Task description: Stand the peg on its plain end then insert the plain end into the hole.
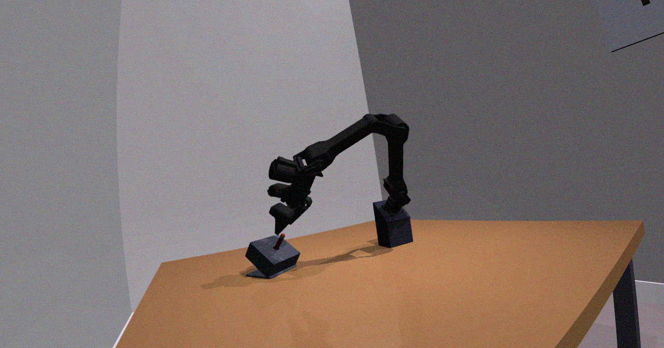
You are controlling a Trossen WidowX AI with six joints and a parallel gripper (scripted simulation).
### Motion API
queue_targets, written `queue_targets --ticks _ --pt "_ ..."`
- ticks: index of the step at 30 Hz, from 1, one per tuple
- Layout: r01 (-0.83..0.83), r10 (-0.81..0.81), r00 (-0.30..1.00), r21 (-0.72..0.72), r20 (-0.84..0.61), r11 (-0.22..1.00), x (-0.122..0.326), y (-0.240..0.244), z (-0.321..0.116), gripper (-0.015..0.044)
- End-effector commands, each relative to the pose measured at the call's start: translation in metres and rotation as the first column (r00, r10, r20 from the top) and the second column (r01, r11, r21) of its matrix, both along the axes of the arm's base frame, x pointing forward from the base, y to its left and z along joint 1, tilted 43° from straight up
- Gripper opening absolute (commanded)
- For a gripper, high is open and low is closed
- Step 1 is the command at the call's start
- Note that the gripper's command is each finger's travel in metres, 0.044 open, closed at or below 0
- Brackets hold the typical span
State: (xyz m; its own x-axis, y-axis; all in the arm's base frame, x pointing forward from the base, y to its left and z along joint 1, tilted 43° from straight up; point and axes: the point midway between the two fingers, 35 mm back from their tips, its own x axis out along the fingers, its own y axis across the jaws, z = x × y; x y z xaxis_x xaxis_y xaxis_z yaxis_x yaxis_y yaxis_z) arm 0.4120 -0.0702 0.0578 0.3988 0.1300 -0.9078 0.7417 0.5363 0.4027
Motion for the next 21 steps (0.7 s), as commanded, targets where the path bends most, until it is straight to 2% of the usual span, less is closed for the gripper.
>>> queue_targets --ticks 1,21 --pt "-0.005 0.005 1.000 -0.003 0.012 1.000 -0.002 -0.001 0.011 0.0440" --pt "-0.001 0.001 1.000 -0.002 0.006 1.000 -0.020 -0.007 0.040 0.0440"
